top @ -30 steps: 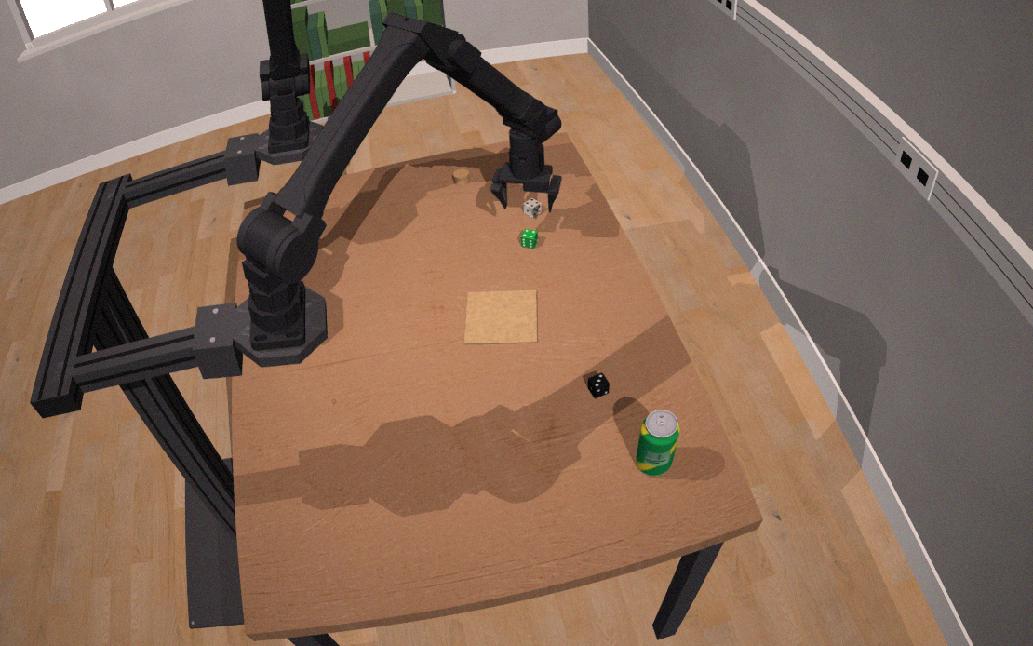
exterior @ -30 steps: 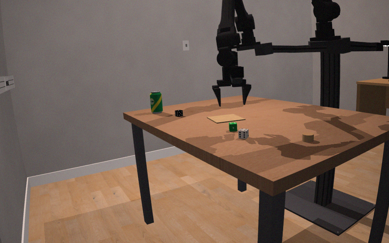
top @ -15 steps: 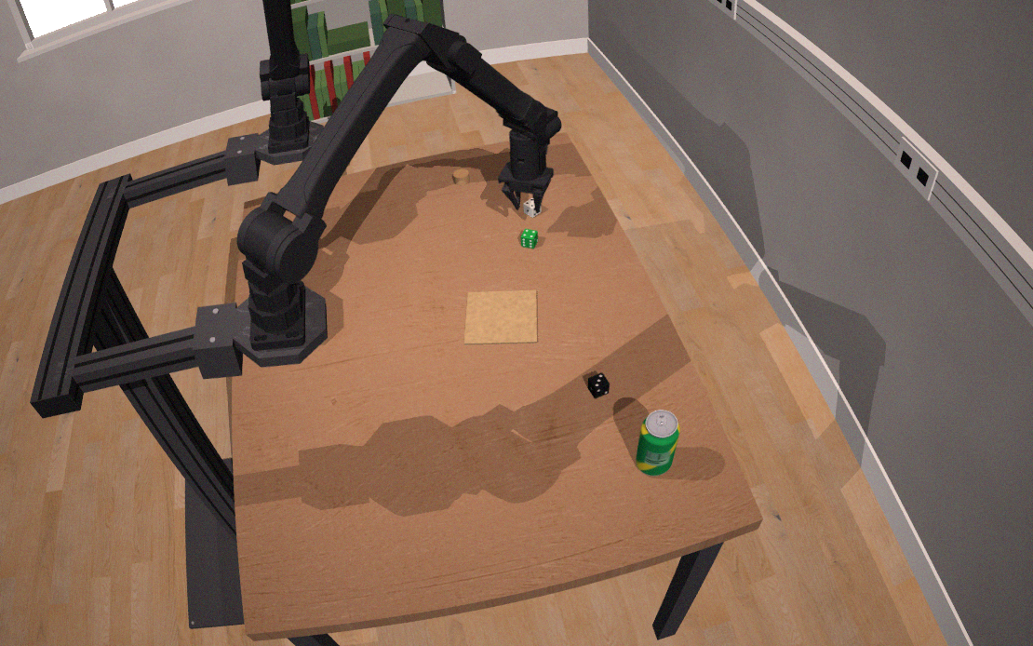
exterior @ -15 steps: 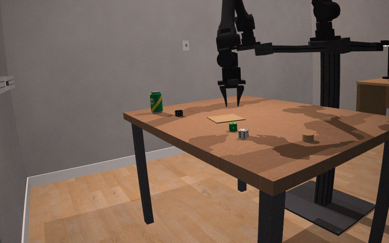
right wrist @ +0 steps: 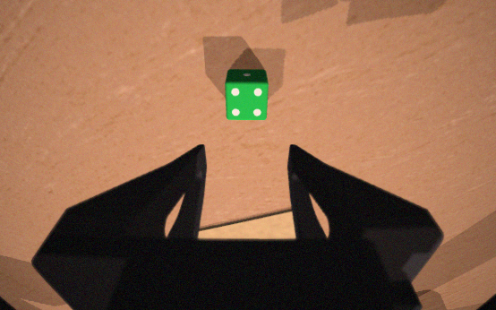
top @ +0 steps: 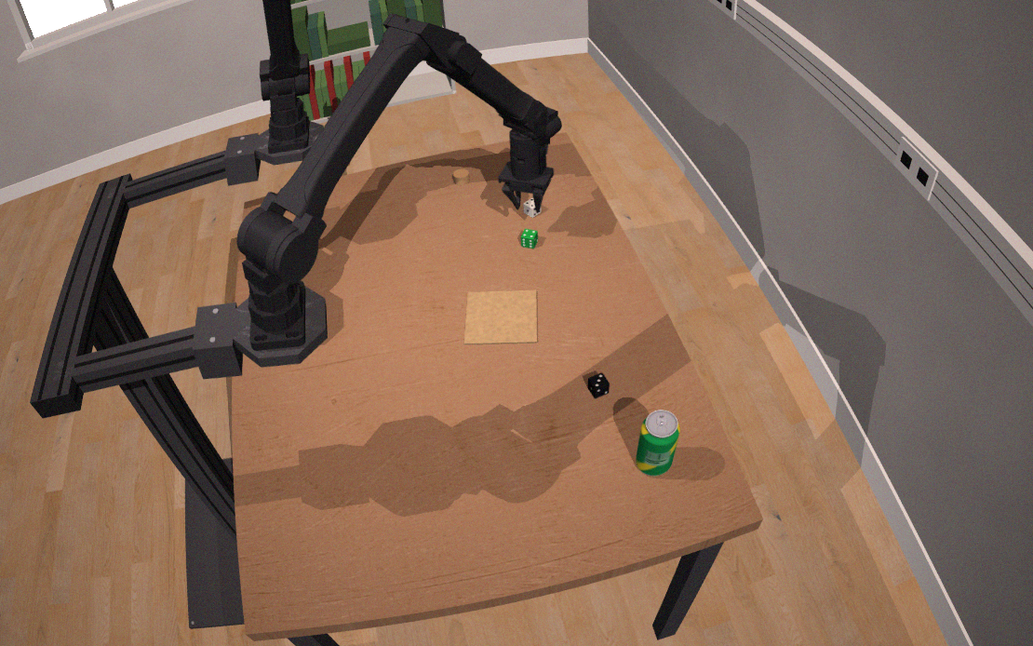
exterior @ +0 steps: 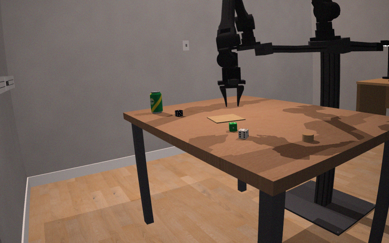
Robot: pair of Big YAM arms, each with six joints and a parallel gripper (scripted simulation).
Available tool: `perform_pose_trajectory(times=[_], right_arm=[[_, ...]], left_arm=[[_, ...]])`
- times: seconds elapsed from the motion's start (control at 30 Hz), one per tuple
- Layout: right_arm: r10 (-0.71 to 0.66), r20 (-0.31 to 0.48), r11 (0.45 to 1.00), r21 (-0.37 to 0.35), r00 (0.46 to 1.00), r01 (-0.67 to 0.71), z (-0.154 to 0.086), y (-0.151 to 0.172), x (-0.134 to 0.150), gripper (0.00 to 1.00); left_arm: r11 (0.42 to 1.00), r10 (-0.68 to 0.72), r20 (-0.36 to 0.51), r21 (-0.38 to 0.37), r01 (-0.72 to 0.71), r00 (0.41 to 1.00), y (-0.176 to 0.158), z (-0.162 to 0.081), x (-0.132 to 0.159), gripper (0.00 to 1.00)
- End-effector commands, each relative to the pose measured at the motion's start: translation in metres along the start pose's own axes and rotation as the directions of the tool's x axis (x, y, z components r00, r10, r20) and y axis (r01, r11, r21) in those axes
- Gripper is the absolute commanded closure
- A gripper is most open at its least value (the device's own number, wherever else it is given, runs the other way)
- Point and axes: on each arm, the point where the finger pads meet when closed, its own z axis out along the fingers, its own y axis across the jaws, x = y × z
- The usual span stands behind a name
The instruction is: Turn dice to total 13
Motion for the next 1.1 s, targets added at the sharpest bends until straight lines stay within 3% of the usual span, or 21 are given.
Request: perform_pose_trajectory(times=[0.0,1.07], right_arm=[[0.020,0.029,1.000,0.010,0.999,-0.020,0.004,-0.010,-0.016,0.55],[0.018,0.034,1.000,0.012,0.999,-0.019,0.018,-0.011,-0.016,0.55]], left_arm=[[1.000,0.015,0.067,-0.002,-0.015,0.998,0.002,0.002,-0.038,0.00],[1.000,0.015,0.067,-0.002,-0.015,0.998,0.002,0.002,-0.038,0.00]])
